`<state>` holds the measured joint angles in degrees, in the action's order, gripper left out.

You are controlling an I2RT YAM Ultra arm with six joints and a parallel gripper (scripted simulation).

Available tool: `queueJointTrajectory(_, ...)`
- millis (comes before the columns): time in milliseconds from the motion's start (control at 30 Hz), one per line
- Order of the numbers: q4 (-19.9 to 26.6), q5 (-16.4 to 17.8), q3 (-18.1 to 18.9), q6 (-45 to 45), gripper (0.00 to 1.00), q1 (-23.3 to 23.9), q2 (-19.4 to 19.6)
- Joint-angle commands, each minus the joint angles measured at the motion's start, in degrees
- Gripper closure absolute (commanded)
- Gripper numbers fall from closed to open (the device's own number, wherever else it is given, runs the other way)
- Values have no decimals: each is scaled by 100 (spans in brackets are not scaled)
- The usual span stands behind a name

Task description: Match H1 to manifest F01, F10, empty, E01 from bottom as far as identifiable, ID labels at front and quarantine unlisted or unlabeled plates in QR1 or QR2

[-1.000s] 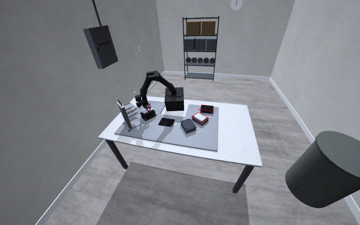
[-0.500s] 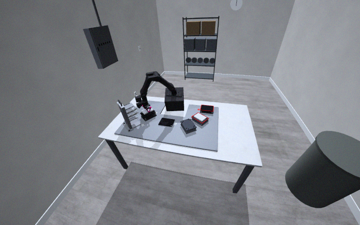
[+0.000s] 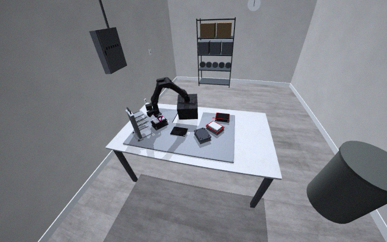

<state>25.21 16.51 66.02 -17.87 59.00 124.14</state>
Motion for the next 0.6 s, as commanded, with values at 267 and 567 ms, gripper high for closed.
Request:
queueJointTrajectory(267, -139, -5, 5, 32, 14, -18, 67)
queueJointTrajectory(567, -223, -8, 6, 54, 14, -39, 145)
